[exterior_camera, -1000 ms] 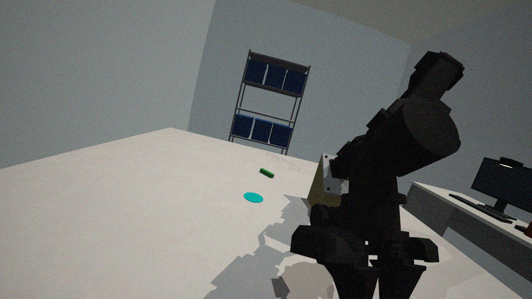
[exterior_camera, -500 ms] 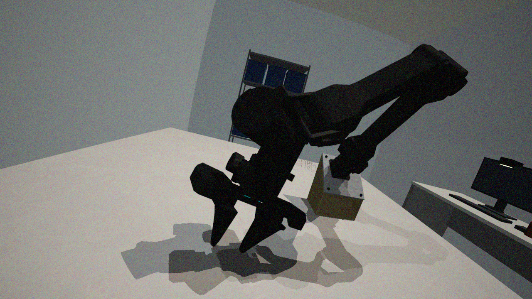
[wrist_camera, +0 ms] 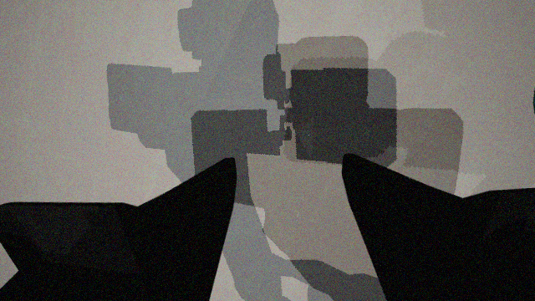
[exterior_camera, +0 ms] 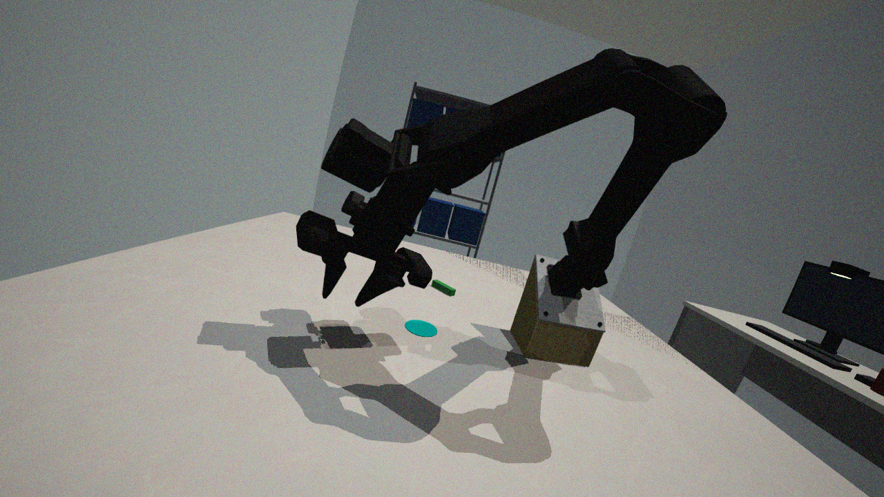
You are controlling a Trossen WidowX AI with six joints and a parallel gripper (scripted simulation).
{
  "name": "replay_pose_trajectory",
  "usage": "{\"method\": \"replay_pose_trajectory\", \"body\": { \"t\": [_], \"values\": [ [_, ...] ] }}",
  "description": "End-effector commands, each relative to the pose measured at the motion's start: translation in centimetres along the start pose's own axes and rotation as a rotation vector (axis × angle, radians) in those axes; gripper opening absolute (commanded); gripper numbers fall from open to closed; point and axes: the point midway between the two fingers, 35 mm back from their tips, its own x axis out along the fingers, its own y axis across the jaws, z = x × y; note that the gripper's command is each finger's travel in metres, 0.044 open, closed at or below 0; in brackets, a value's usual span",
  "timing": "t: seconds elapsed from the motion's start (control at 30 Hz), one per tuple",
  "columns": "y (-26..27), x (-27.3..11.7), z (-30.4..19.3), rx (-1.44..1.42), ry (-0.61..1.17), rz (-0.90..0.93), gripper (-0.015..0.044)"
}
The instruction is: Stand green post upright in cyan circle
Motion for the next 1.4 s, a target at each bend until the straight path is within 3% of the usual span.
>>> {"method": "replay_pose_trajectory", "body": {
  "t": [0.0, 0.33, 0.67, 1.13, 1.37],
  "values": [
    [-1.3, -0.4, 4.5, -0.032, -0.054, -0.05, 0.0233],
    [-7.1, -2.1, 14.4, -0.108, -0.09, -0.194, 0.0233],
    [-14.9, -4.7, 21.2, -0.173, -0.013, -0.294, 0.0233],
    [-27.0, -8.0, 25.1, -0.276, 0.204, -0.259, 0.0233],
    [-28.8, -8.1, 25.1, -0.295, 0.238, -0.233, 0.0233]
  ]
}}
